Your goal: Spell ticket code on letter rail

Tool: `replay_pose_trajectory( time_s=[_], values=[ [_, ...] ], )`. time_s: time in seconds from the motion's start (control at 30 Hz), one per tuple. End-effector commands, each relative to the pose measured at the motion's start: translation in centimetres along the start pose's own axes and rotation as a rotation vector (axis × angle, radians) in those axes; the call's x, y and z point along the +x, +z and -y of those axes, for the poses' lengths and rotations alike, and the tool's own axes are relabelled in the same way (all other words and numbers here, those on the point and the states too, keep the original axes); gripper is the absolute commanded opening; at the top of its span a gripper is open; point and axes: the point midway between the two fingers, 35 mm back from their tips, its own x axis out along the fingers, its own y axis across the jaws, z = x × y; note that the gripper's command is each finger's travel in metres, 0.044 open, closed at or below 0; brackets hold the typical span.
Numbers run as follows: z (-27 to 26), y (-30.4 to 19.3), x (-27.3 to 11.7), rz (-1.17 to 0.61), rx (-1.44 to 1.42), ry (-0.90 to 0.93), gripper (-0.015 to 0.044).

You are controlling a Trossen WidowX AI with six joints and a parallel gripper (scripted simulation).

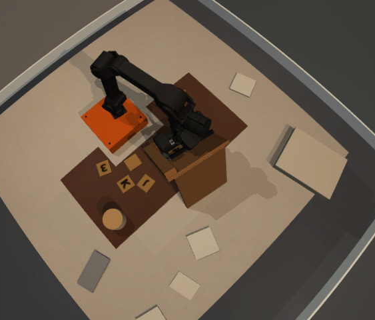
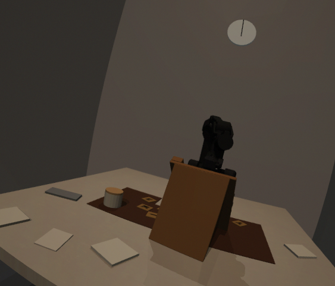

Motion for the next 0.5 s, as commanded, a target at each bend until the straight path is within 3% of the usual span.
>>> replay_pose_trajectory(
  time_s=[0.0, 0.47],
  values=[
    [-0.1, 0.19, 0.15, 0.001, -0.003, 0.005, 0.0],
    [-0.13, 0.66, 0.65, 0.001, -0.003, 0.005, 0.0]
  ],
)
